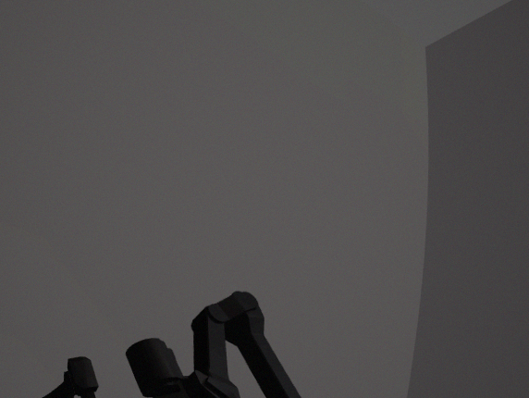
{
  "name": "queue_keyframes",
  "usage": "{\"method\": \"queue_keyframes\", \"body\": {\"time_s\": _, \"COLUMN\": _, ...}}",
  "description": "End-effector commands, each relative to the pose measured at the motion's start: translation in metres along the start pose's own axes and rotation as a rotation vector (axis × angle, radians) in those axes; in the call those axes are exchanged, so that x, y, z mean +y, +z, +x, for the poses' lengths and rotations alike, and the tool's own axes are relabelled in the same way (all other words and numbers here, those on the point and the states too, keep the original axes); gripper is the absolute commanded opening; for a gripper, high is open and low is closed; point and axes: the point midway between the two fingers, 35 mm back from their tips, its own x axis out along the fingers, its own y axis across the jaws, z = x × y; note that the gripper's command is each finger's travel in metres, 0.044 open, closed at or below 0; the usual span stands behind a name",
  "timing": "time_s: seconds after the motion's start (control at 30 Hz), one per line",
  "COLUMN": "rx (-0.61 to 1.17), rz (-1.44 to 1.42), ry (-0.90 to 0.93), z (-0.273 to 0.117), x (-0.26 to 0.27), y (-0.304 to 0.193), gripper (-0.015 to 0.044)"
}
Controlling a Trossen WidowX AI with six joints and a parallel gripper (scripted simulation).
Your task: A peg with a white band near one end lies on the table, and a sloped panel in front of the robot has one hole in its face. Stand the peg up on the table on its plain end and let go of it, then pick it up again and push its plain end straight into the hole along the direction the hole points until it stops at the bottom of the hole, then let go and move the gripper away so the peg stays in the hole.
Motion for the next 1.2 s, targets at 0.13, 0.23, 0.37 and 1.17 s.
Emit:
{"method": "queue_keyframes", "body": {"time_s": 0.13, "rx": 0.003, "rz": 0.001, "ry": 0.007, "z": -0.009, "x": 0.001, "y": 0.0, "gripper": 0.044}}
{"method": "queue_keyframes", "body": {"time_s": 0.23, "rx": 0.002, "rz": 0.001, "ry": 0.007, "z": -0.013, "x": 0.0, "y": 0.0, "gripper": 0.044}}
{"method": "queue_keyframes", "body": {"time_s": 0.37, "rx": 0.002, "rz": 0.0, "ry": 0.008, "z": -0.017, "x": -0.001, "y": 0.001, "gripper": 0.044}}
{"method": "queue_keyframes", "body": {"time_s": 1.17, "rx": -0.002, "rz": -0.003, "ry": 0.008, "z": -0.044, "x": -0.005, "y": 0.003, "gripper": 0.044}}
